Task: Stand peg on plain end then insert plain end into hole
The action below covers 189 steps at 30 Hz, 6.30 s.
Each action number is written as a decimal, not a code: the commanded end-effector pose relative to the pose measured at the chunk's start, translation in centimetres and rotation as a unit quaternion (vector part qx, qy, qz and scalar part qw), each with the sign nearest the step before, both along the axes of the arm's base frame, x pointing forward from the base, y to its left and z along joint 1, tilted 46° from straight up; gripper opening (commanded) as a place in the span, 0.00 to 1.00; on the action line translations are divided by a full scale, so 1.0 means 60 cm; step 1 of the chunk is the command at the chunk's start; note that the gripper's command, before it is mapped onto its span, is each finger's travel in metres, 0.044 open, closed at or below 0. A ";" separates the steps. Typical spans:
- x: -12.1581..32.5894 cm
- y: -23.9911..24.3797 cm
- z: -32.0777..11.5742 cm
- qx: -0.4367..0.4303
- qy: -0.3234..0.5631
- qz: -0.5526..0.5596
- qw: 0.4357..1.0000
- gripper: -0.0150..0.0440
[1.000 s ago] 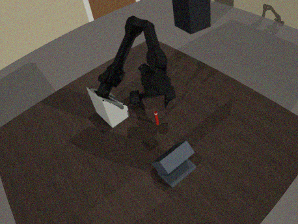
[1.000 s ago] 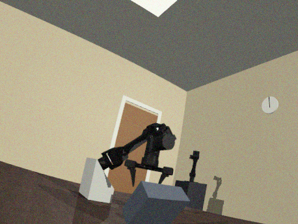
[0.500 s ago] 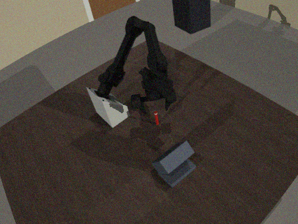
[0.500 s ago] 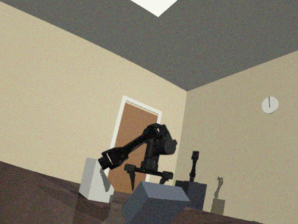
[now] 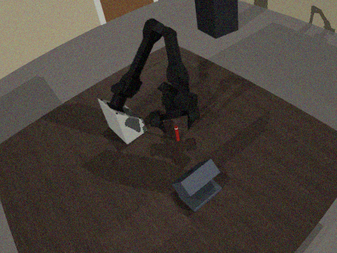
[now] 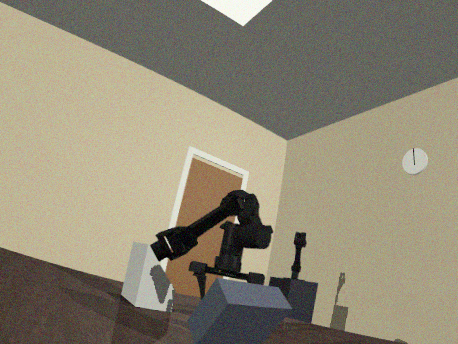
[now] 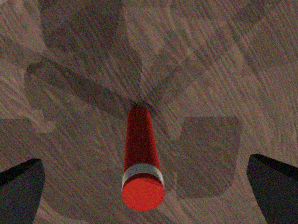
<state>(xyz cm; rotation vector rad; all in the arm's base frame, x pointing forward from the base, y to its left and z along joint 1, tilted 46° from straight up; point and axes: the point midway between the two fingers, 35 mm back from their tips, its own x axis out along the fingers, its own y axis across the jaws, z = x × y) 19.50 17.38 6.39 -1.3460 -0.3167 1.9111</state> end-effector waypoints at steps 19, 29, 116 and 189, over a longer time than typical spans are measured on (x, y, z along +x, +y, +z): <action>-0.009 0.022 -0.020 0.003 0.001 0.001 1.000 0.69; -0.009 0.022 -0.020 0.003 0.001 0.001 1.000 0.34; 0.092 -0.112 -0.004 0.007 -0.168 -0.045 0.985 0.25; 0.161 -0.177 -0.031 -0.012 -0.398 -0.096 0.912 0.25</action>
